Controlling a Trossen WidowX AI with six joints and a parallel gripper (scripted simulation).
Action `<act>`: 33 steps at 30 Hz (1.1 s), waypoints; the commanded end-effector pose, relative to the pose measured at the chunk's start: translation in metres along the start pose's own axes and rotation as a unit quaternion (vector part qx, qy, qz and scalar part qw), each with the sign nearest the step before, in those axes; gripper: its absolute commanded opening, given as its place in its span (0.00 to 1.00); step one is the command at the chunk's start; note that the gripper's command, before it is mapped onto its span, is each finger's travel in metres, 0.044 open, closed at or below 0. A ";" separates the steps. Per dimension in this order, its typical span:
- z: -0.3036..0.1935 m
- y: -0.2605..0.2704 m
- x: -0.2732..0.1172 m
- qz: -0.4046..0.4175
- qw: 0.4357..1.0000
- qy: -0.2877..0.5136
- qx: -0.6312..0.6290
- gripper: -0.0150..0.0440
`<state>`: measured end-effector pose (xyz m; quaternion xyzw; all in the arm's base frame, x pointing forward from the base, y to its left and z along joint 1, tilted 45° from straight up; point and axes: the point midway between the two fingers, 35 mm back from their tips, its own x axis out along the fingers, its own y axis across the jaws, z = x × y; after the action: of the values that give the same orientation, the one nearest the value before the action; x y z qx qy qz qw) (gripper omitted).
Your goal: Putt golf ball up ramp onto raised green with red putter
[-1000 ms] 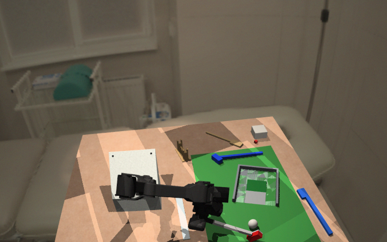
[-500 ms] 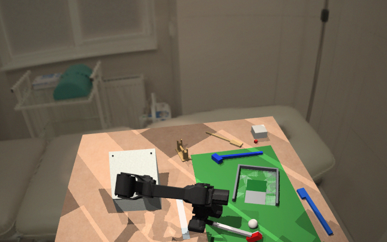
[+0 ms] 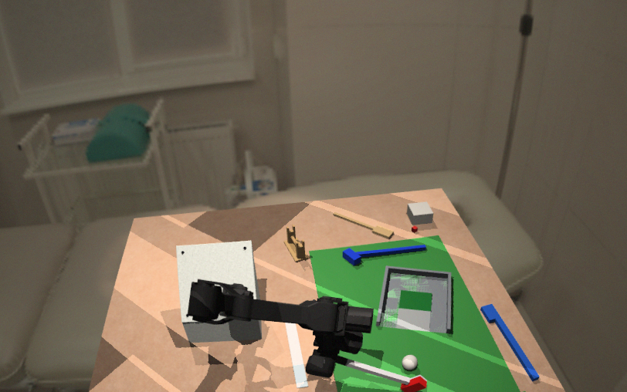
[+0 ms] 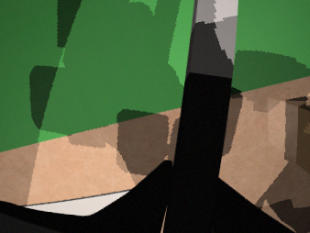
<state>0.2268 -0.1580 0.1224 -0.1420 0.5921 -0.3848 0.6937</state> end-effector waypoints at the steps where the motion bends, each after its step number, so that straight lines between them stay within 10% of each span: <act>1: 0.003 0.050 0.001 0.006 1.000 0.001 -0.008 0.25; 33: -0.007 0.117 -0.052 0.001 1.000 -0.003 -0.013 0.25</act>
<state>0.2626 -0.0429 0.0817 -0.1497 0.5954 -0.3781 0.6929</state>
